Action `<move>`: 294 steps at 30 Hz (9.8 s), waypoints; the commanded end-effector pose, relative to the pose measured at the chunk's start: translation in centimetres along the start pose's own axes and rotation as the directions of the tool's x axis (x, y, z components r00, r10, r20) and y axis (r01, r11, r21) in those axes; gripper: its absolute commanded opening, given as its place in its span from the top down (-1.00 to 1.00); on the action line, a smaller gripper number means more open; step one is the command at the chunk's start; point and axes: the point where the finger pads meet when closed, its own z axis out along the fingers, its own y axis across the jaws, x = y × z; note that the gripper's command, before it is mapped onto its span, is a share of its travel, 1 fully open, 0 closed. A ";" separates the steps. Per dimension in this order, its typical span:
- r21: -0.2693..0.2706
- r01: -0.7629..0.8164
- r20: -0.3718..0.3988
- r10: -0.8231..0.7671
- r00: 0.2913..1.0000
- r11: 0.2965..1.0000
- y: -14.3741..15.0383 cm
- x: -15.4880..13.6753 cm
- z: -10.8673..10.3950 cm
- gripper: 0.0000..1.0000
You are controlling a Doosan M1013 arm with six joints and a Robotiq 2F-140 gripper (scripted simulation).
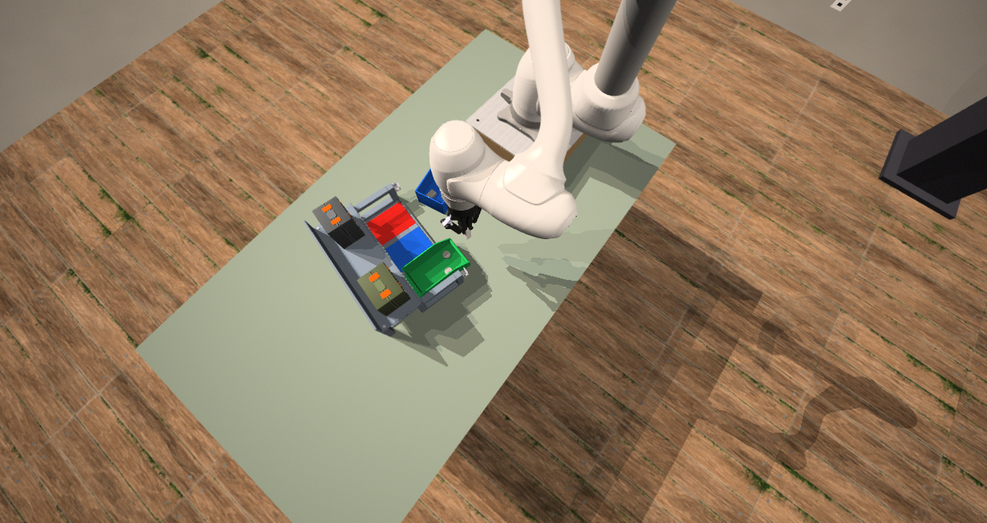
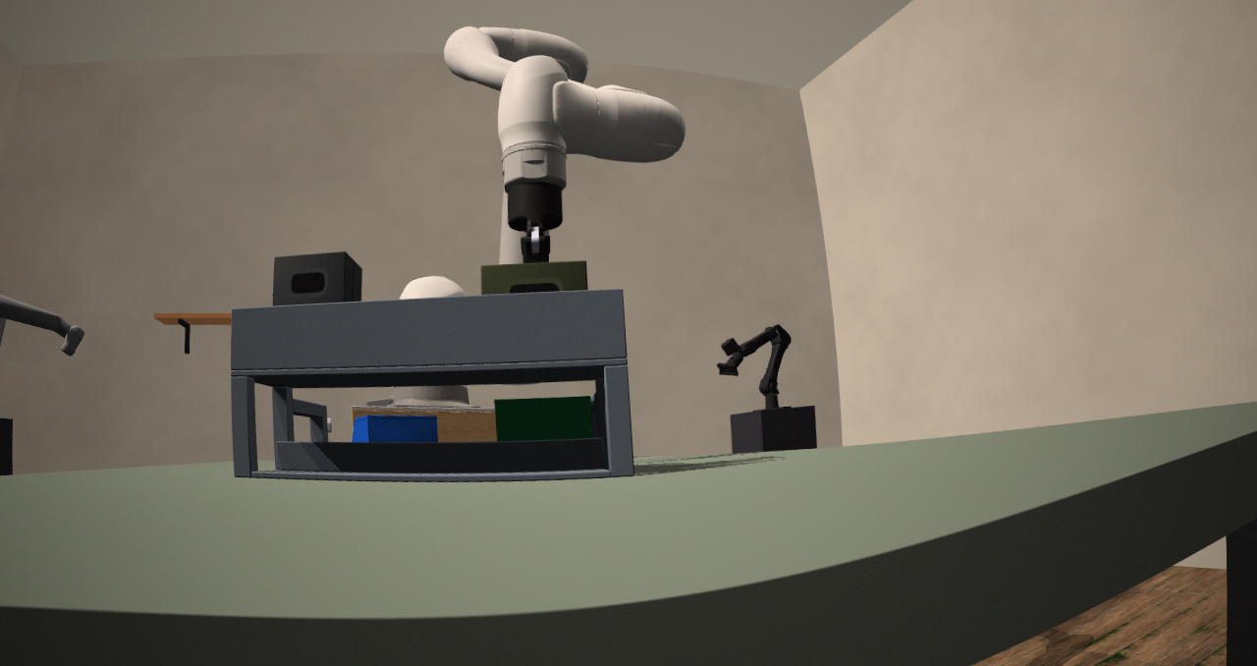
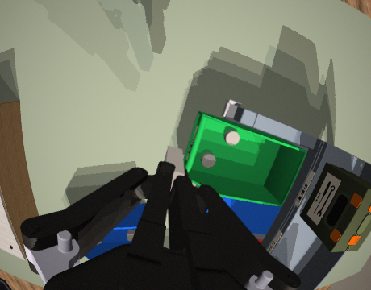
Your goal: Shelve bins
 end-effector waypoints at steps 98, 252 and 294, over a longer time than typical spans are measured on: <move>0.001 -0.003 0.003 0.003 1.000 1.000 -0.5 -0.1 11.1 0.80; 0.000 0.006 0.001 -0.006 1.000 1.000 2.0 0.1 10.8 0.80; 0.000 0.006 0.001 -0.006 1.000 1.000 2.7 0.1 10.8 0.80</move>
